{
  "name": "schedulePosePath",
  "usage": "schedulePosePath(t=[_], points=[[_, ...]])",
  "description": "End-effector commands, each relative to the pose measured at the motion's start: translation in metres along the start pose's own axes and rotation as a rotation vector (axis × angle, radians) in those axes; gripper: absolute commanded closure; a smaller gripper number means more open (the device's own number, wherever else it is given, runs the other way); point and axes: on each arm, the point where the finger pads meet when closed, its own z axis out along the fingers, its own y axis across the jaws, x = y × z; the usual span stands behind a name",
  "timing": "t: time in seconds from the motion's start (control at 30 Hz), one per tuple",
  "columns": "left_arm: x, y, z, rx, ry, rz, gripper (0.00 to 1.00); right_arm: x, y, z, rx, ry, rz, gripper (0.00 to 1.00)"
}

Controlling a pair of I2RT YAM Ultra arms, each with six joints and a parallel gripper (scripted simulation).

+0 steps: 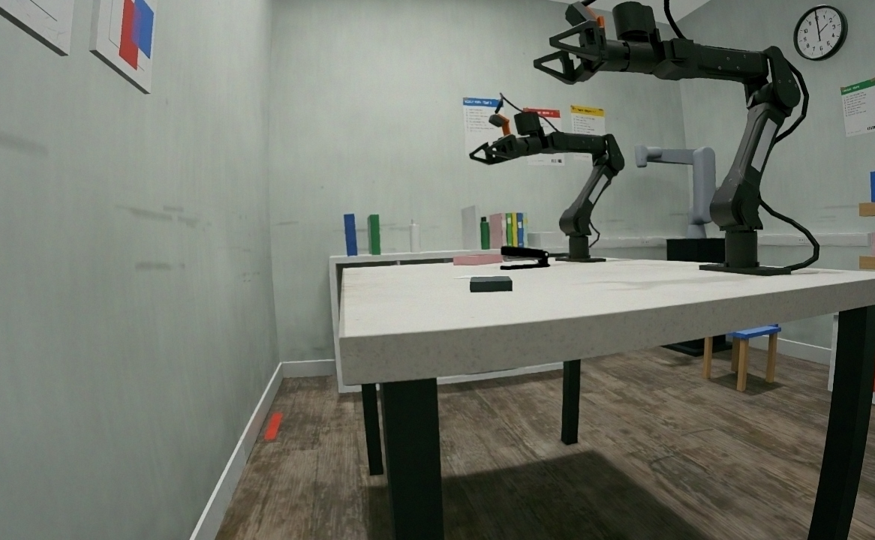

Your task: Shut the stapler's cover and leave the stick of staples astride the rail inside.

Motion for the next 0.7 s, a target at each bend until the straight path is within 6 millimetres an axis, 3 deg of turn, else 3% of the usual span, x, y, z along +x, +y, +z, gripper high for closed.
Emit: schedulePosePath(t=[0.0, 0.13, 0.23, 0.67], points=[[-0.022, -0.001, -0.004, 0.006, -0.057, 0.003, 0.00, -0.063, -0.028, 0.013, 0.080, -0.143, 0.033, 0.00], [-0.022, -0.001, -0.004, 0.006, -0.057, 0.003, 0.00, -0.093, -0.049, 0.015, 0.138, -0.204, 0.047, 0.00], [-0.022, -0.001, -0.004, 0.006, -0.057, 0.003, 0.00, -0.104, -0.057, 0.016, 0.159, -0.223, 0.051, 0.00], [-0.022, -0.001, -0.004, 0.006, -0.057, 0.003, 0.00, -0.104, -0.058, 0.018, 0.155, -0.213, 0.050, 0.00]])
